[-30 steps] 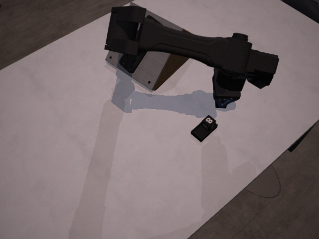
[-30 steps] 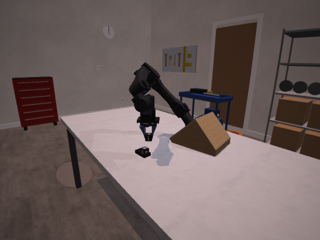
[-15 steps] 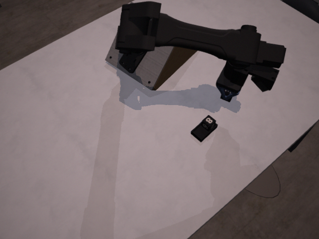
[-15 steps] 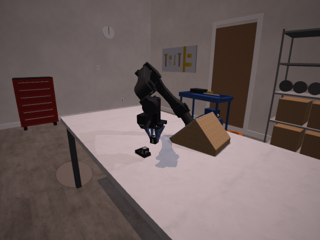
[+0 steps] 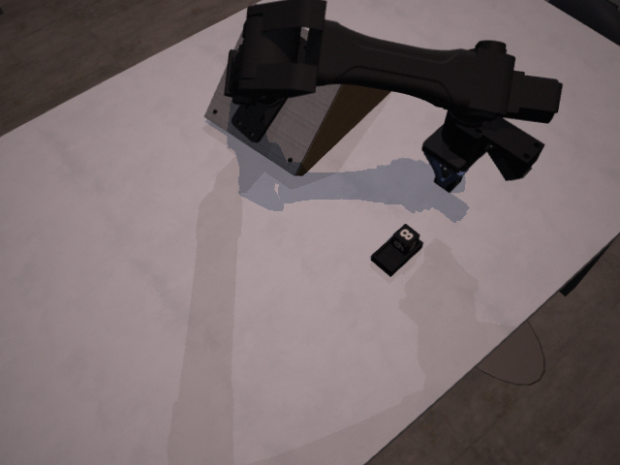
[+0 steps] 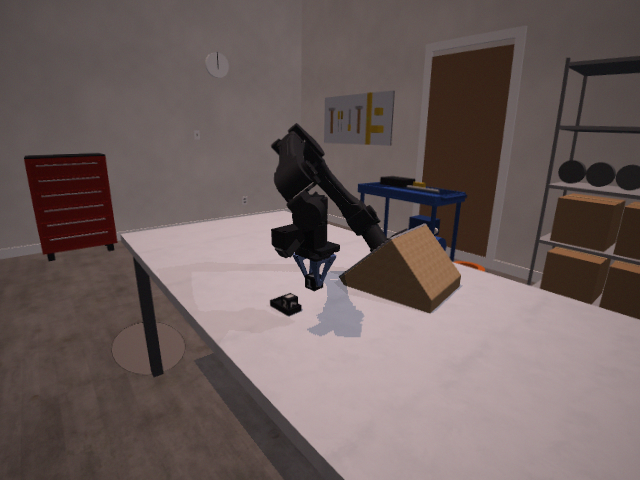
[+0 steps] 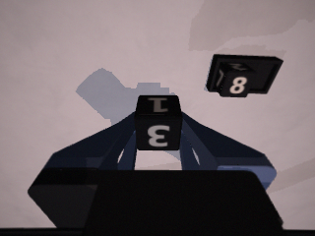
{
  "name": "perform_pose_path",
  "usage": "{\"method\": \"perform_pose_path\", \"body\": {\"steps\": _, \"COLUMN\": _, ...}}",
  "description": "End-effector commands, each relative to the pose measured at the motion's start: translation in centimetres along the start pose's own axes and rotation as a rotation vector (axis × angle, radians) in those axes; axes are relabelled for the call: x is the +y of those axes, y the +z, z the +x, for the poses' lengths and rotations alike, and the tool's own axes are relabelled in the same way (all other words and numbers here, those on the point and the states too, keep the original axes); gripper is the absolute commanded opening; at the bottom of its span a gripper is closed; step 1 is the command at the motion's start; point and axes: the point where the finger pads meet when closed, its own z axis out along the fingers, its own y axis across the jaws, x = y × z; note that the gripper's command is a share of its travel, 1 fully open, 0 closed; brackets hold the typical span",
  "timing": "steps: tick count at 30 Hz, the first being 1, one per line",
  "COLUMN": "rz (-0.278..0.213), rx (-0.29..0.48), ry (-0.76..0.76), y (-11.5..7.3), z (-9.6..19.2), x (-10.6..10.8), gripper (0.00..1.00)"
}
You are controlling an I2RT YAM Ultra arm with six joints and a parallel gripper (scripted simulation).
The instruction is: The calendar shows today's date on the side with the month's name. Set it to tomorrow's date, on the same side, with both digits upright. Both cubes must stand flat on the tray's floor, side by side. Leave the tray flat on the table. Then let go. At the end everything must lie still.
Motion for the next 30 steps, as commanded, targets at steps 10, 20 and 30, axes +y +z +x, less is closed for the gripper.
{"method": "perform_pose_path", "body": {"steps": 10, "rz": -0.008, "rx": -0.025, "ry": 0.016, "y": -0.7, "z": -0.3, "x": 0.4, "gripper": 0.27}}
{"method": "perform_pose_path", "body": {"steps": 20, "rz": -0.008, "rx": -0.025, "ry": 0.016, "y": 1.2, "z": -0.4, "x": 0.4, "gripper": 0.27}}
{"method": "perform_pose_path", "body": {"steps": 30, "rz": -0.007, "rx": -0.026, "ry": 0.017, "y": 5.9, "z": -0.5, "x": 0.5, "gripper": 0.27}}
